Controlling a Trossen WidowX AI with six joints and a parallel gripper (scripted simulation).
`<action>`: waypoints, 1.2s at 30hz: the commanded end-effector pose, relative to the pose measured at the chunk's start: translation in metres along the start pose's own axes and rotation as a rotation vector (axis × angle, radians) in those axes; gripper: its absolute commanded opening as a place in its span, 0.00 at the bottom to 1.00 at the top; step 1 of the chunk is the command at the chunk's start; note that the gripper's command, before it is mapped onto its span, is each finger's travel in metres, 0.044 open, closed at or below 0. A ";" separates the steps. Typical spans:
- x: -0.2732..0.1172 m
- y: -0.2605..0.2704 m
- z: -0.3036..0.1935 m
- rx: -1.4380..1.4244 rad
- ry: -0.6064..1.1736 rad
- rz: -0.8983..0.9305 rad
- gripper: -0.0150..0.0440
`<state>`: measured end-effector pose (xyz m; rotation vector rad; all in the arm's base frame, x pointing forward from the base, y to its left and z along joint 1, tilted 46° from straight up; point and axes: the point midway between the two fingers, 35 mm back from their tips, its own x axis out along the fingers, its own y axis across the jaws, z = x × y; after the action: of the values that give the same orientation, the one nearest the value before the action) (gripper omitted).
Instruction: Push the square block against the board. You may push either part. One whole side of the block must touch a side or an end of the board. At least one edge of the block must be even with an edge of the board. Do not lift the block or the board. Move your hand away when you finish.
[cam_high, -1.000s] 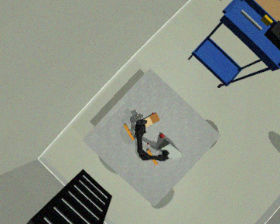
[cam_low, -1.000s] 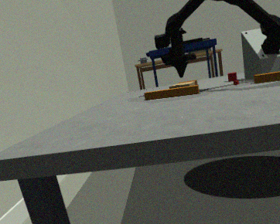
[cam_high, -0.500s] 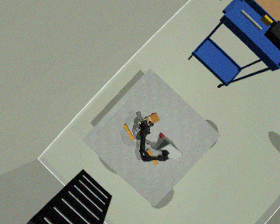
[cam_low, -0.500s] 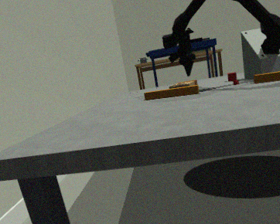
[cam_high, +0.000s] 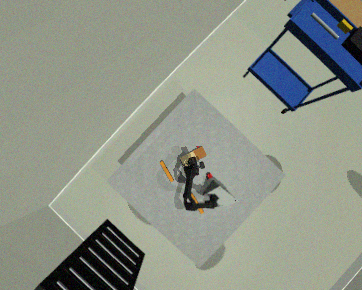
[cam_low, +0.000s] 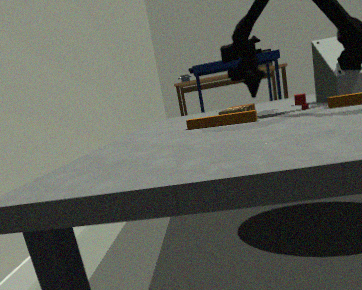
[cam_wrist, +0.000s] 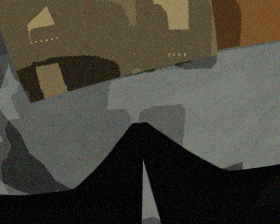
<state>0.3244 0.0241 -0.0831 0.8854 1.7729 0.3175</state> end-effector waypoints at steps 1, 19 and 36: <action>0.000 -0.001 -0.002 0.036 -0.003 -0.005 0.25; 0.055 -0.001 0.007 0.035 -0.002 -0.003 0.25; 0.055 -0.001 0.015 0.035 -0.002 -0.003 0.25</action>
<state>0.3341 0.0560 -0.1281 0.9051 1.7746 0.2837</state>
